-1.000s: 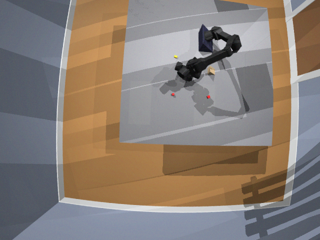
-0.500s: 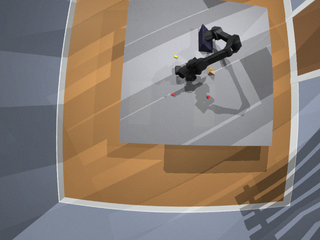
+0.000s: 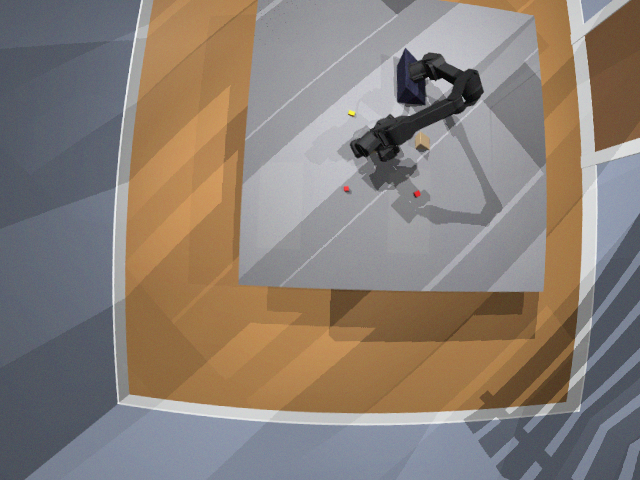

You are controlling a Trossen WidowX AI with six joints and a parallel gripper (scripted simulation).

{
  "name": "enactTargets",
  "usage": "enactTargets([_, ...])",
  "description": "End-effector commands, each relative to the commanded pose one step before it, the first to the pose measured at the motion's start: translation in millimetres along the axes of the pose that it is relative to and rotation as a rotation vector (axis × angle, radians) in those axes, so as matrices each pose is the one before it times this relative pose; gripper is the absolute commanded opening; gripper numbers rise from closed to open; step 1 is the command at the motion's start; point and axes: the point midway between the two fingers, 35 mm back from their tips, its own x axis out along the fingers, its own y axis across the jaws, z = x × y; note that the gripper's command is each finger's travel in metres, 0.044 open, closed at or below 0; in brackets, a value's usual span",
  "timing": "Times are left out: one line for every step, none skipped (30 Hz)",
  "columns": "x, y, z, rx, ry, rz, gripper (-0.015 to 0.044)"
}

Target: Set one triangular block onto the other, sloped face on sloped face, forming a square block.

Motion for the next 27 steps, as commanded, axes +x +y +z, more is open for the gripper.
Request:
enactTargets([0.43, 0.63, -0.87, -0.1231, 0.00314, 0.00049, 0.0])
enactTargets([0.0, 0.04, 0.0, -0.0262, 0.00006, -0.00004, 0.0])
enactTargets([0.0, 0.04, 0.0, -0.027, 0.00006, -0.00004, 0.0])
enactTargets([0.0, 0.04, 0.0, -0.025, 0.00006, -0.00004, 0.0])
enactTargets([0.0, 0.04, 0.0, -0.026, 0.00006, -0.00004, 0.0])
enactTargets([0.0, 0.04, 0.0, -0.0271, 0.00006, -0.00004, 0.0])
enactTargets([0.0, 0.04, 0.0, -0.0252, 0.00006, -0.00004, 0.0])
enactTargets([0.0, 0.04, 0.0, -0.0262, 0.00006, -0.00004, 0.0])
enactTargets([0.0, 0.04, 0.0, -0.0272, 0.00006, -0.00004, 0.0])
enactTargets([0.0, 0.04, 0.0, -0.0252, 0.00006, -0.00004, 0.0])
enactTargets([0.0, 0.04, 0.0, -0.0262, 0.00006, -0.00004, 0.0])
enactTargets([0.0, 0.04, 0.0, -0.0272, 0.00006, -0.00004, 0.0])
enactTargets([0.0, 0.04, 0.0, -0.0252, 0.00006, -0.00004, 0.0])
enactTargets([0.0, 0.04, 0.0, -0.0262, 0.00006, -0.00004, 0.0])
enactTargets([0.0, 0.04, 0.0, -0.0272, 0.00006, -0.00004, 0.0])
enactTargets([0.0, 0.04, 0.0, -0.0252, 0.00006, -0.00004, 0.0])
enactTargets([0.0, 0.04, 0.0, -0.0262, 0.00006, -0.00004, 0.0])
enactTargets([0.0, 0.04, 0.0, -0.0272, 0.00006, -0.00004, 0.0])
enactTargets([0.0, 0.03, 0.0, -0.0226, 0.00005, -0.00003, 0.0])
enactTargets([0.0, 0.02, 0.0, -0.014, 0.00003, -0.00002, 0.0])
enactTargets([0.0, 0.01, 0.0, -0.0047, 0.00001, -0.00001, 0.0])
enactTargets([0.0, 0.0, 0.0, 0.0, 0.0, 0.0, 0.0])
enactTargets([0.0, 0.0, 0.0, 0.0, 0.0, 0.0, 0.0])
enactTargets([0.0, 0.0, 0.0, 0.0, 0.0, 0.0, 0.0])
enactTargets([0.0, 0.0, 0.0, 0.0, 0.0, 0.0, 0.0])
enactTargets([0.0, 0.0, 0.0, 0.0, 0.0, 0.0, 0.0])
enactTargets([0.27, -0.02, 0.01, 0.0002, -0.00003, -0.00002, 0.0])
